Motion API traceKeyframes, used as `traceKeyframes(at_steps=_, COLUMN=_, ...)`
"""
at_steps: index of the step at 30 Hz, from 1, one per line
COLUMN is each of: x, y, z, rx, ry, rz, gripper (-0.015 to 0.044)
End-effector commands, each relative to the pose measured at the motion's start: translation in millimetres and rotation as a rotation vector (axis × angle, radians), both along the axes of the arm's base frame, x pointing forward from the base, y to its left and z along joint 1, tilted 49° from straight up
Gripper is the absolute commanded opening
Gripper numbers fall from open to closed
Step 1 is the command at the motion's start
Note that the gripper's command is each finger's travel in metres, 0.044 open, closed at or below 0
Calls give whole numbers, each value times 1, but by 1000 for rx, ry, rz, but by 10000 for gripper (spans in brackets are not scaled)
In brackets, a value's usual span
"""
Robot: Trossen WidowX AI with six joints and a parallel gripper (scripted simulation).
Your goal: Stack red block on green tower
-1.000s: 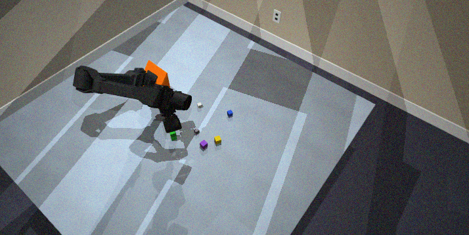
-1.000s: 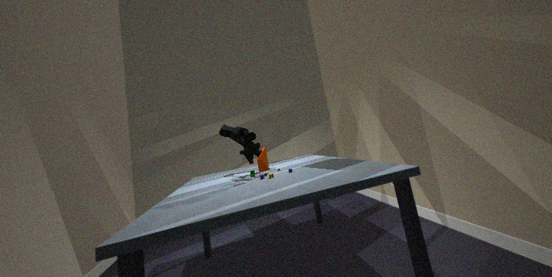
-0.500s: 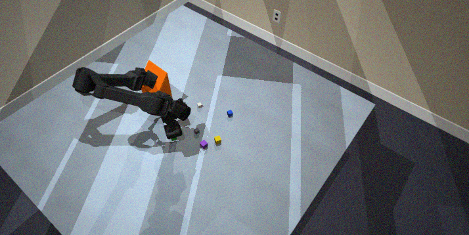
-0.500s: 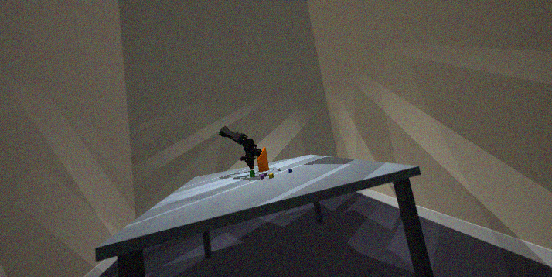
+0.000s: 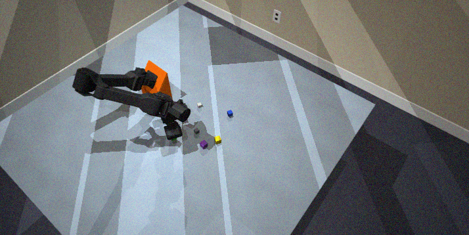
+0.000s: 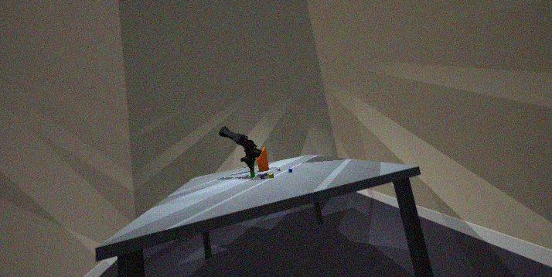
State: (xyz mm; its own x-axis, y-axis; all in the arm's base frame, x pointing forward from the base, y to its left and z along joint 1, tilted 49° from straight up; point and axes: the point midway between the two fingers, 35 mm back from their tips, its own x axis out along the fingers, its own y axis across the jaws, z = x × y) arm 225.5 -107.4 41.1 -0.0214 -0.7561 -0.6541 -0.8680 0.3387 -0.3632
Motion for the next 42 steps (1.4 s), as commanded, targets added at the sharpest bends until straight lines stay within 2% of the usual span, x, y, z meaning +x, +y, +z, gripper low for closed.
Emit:
traceKeyframes(at_steps=1, x=0, y=-1, z=0, rx=-5, ry=3, rz=3, gripper=0)
traceKeyframes(at_steps=14, x=0, y=0, z=1, rx=-4, ry=3, rz=3, gripper=0)
traceKeyframes(at_steps=31, x=0, y=0, z=0, rx=0, ry=0, rz=0, gripper=440)
traceKeyframes(at_steps=42, x=0, y=0, z=0, rx=0, ry=0, rz=0, gripper=440)
